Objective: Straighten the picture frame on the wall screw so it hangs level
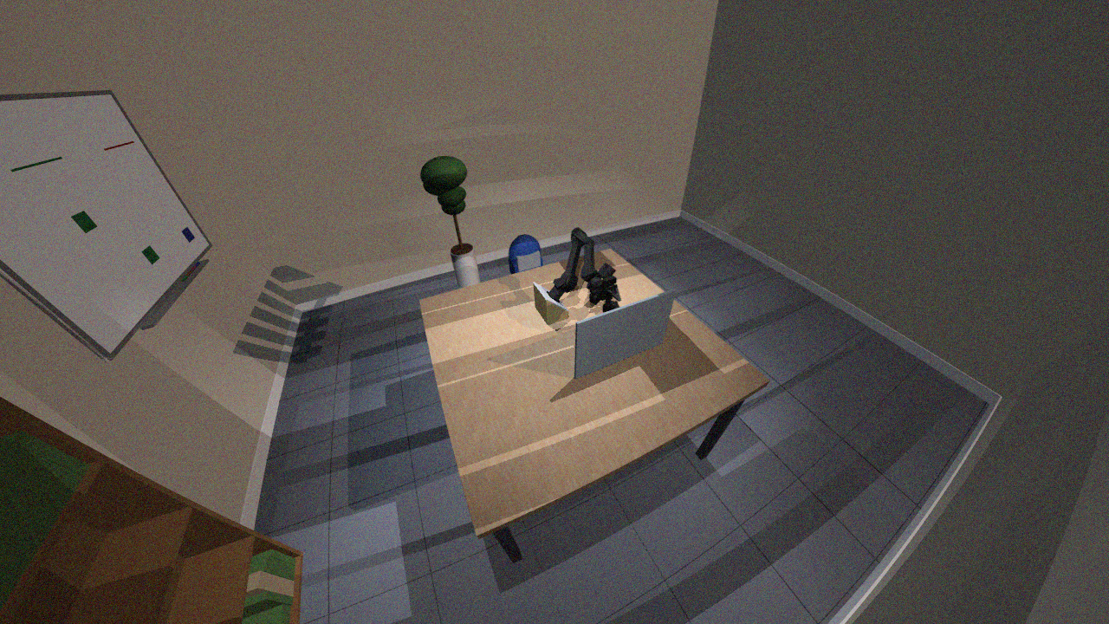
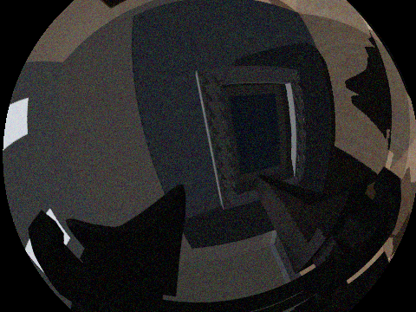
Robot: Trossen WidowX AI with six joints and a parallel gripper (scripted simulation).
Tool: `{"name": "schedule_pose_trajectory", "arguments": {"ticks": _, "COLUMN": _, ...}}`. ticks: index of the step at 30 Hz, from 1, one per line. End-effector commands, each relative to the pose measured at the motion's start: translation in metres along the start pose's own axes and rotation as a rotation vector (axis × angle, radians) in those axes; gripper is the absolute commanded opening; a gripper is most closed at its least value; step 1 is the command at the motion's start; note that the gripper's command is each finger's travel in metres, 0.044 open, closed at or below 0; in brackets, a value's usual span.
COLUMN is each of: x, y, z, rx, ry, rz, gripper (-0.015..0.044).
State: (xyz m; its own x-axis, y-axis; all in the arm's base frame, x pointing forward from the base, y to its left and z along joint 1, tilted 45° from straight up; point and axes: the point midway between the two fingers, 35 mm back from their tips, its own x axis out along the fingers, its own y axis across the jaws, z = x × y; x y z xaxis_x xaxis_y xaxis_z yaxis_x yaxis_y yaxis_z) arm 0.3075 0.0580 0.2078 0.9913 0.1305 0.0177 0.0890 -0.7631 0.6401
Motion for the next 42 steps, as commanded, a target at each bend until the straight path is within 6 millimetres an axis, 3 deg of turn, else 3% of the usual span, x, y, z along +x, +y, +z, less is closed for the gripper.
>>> {"name": "schedule_pose_trajectory", "arguments": {"ticks": 1, "x": -0.027, "y": -0.006, "z": 0.01, "rx": 0.045, "ry": -0.013, "rz": -0.002, "gripper": 0.026}}
{"name": "schedule_pose_trajectory", "arguments": {"ticks": 7, "x": -0.026, "y": 0.0, "z": 0.008, "rx": 0.049, "ry": -0.005, "rz": -0.001, "gripper": 0.026}}
{"name": "schedule_pose_trajectory", "arguments": {"ticks": 18, "x": -0.062, "y": 0.053, "z": 0.025, "rx": 0.238, "ry": -0.018, "rz": -0.003, "gripper": 0.026}}
{"name": "schedule_pose_trajectory", "arguments": {"ticks": 42, "x": -0.063, "y": 0.054, "z": 0.025, "rx": 0.241, "ry": -0.018, "rz": -0.003, "gripper": 0.026}}
